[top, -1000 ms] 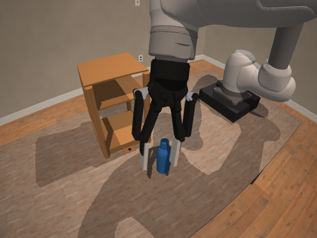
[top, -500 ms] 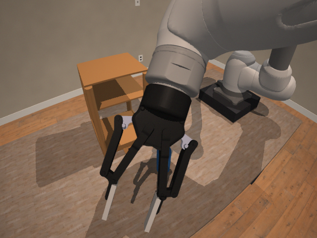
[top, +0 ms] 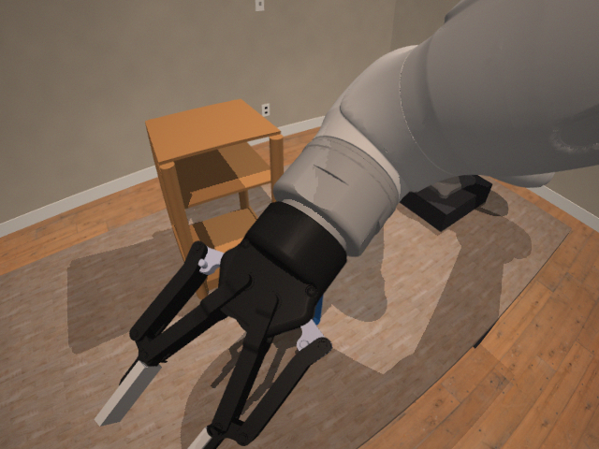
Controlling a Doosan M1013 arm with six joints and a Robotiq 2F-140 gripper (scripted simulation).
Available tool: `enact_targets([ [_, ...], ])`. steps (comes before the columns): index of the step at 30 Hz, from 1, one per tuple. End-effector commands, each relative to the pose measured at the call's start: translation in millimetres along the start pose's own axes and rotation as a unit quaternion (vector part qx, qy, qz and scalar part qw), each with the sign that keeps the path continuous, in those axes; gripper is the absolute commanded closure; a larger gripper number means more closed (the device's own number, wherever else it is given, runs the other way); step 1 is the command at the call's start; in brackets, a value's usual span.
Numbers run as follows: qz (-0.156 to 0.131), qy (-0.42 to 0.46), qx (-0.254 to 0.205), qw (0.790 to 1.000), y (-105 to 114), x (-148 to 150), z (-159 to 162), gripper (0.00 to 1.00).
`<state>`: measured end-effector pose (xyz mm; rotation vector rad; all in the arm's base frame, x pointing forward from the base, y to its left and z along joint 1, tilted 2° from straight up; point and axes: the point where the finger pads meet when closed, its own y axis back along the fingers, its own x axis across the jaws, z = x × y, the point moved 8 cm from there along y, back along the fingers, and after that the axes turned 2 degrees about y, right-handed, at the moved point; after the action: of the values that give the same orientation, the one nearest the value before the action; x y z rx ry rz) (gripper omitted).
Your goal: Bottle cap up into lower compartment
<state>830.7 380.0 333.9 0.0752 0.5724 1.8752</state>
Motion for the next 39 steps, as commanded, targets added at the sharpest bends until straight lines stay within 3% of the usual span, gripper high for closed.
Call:
enact_targets([
  [1,-0.040,-0.031,-0.010,0.999,-6,-6,3,0.57],
  [2,-0.074,-0.062,-0.021,0.995,-9,-12,1,0.57],
  [4,-0.083,-0.069,-0.023,0.994,-10,-14,1,0.57],
  [5,-0.117,-0.097,-0.032,0.988,-11,-21,-3,0.57],
  [7,-0.126,-0.104,-0.034,0.986,-11,-23,-4,0.57],
  [8,-0.161,-0.131,-0.040,0.977,-11,-29,-10,0.57],
  [10,-0.171,-0.138,-0.042,0.975,-11,-31,-12,0.57],
  [11,-0.207,-0.162,-0.048,0.964,-9,-38,-20,0.57],
  [12,-0.222,-0.171,-0.049,0.959,-7,-40,-23,0.57],
  [14,-0.222,-0.171,-0.049,0.959,-7,-40,-23,0.57],
  [15,-0.267,-0.198,-0.054,0.942,-2,-47,-36,0.57],
  [18,-0.308,-0.220,-0.057,0.924,5,-53,-48,0.57],
  [25,-0.434,-0.267,-0.061,0.858,38,-62,-92,0.57],
  [26,-0.434,-0.267,-0.061,0.858,38,-62,-92,0.57],
  [27,-0.470,-0.276,-0.061,0.836,51,-62,-105,0.57],
  [29,-0.501,-0.281,-0.060,0.817,62,-61,-116,0.57],
  [31,-0.501,-0.281,-0.060,0.817,62,-61,-116,0.57],
  [33,-0.555,-0.285,-0.058,0.779,86,-56,-136,0.57],
  [39,-0.636,-0.279,-0.054,0.717,126,-43,-164,0.57],
])
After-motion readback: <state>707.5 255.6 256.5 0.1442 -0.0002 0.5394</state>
